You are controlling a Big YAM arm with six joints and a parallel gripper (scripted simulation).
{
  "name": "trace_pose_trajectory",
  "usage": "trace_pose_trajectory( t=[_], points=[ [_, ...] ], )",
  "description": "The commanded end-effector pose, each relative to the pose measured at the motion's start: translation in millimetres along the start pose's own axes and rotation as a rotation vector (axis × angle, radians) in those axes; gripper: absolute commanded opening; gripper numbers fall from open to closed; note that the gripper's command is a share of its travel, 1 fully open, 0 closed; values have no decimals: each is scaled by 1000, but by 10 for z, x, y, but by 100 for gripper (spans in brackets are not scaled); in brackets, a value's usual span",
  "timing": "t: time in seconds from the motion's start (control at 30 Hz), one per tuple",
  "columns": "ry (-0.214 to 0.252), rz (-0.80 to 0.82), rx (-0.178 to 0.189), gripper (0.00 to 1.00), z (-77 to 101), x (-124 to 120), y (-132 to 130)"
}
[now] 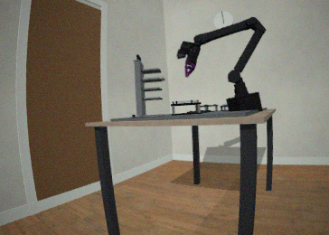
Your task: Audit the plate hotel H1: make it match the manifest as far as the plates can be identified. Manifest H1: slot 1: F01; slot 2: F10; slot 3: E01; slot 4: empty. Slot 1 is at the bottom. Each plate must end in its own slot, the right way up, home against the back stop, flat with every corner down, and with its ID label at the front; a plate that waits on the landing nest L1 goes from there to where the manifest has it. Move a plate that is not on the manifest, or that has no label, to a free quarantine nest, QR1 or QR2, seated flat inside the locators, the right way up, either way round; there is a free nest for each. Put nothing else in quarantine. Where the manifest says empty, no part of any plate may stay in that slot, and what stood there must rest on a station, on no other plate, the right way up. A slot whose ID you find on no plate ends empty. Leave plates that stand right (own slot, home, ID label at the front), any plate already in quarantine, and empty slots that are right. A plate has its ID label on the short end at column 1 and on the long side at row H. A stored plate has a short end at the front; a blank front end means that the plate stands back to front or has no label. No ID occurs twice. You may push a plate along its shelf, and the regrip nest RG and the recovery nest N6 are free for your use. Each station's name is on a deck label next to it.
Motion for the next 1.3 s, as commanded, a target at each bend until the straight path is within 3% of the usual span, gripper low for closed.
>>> trace_pose_trajectory(
  t=[0.0, 0.43, 0.5, 1.0, 1.07, 1.27],
  points=[
    [-71, 35, -13, 100, 51, 37, -85],
    [-288, 17, -10, 100, 43, -68, -88],
    [-288, 17, -10, 100, 43, -68, -88],
    [-538, 21, -6, 100, 6, -186, -88],
    [-538, 21, -6, 100, 6, -186, -88],
    [-637, 22, -5, 100, -18, -230, -88]
  ],
)
Point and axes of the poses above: the point where the finger pads meet when closed, its own z axis back along the fingers, its own y axis across the jaws, x = y × z, the point moved 5 cm from there along z, back along the fingers
